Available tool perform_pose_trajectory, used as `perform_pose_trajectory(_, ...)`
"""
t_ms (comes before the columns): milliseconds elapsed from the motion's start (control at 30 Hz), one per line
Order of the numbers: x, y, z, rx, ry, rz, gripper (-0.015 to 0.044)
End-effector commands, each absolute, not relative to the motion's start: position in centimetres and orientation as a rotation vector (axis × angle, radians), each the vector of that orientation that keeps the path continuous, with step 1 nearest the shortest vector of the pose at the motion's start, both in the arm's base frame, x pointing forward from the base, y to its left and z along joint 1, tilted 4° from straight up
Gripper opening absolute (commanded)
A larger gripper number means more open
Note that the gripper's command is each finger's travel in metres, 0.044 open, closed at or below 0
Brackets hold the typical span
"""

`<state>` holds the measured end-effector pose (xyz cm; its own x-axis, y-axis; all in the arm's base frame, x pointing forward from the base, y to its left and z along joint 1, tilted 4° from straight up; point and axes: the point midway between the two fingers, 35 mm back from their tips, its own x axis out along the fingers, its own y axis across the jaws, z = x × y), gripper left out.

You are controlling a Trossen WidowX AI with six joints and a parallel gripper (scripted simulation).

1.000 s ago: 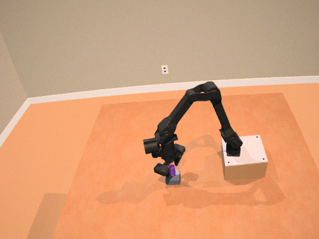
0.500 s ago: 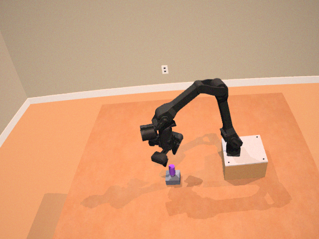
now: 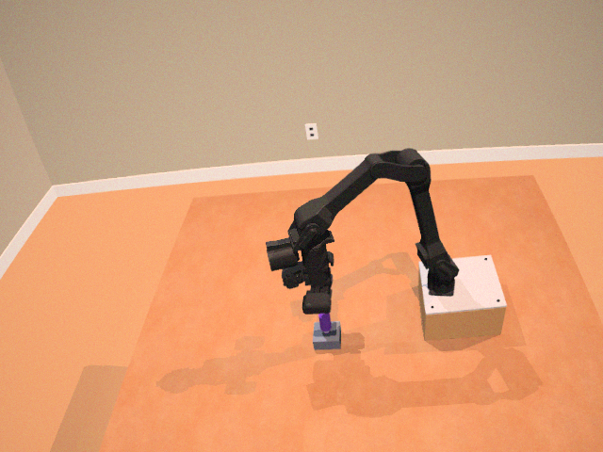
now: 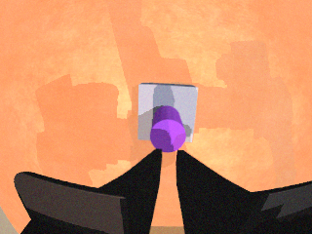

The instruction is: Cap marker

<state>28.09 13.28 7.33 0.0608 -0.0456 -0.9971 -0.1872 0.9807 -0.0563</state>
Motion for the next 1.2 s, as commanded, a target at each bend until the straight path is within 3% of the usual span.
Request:
perform_pose_trajectory(0, 28.1, 13.3, 7.3, -0.198, 1.508, 0.114, 0.0)
perform_pose_trajectory(1167, 28.3, 13.1, 3.5, -0.198, 1.508, 0.114, 0.0)
